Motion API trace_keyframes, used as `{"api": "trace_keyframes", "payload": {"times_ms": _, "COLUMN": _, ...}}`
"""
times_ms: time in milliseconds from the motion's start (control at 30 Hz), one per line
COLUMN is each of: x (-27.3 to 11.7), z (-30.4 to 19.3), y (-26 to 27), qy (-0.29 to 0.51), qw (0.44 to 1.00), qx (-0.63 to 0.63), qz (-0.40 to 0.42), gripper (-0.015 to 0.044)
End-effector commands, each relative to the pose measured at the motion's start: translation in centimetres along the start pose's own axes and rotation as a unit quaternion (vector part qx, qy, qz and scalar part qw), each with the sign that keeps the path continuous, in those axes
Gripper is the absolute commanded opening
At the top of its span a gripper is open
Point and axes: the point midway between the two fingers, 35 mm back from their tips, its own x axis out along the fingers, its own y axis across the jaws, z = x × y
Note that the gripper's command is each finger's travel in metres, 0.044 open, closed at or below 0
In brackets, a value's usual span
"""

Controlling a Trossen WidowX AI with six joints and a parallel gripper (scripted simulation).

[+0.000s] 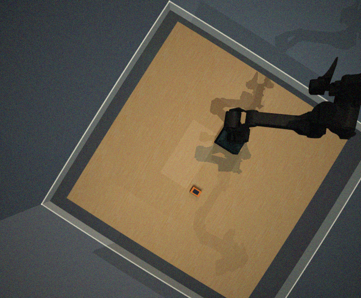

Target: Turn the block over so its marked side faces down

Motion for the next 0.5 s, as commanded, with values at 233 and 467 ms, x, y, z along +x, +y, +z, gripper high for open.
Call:
{"api": "trace_keyframes", "payload": {"times_ms": 233, "x": -3.2, "z": -3.2, "y": -5.6, "qy": 0.021, "qw": 0.989, "qx": 0.042, "qz": -0.141, "gripper": 0.044}}
{"api": "trace_keyframes", "payload": {"times_ms": 467, "x": -7.6, "z": -6.5, "y": -9.7, "qy": 0.053, "qw": 0.964, "qx": 0.077, "qz": -0.248, "gripper": 0.044}}
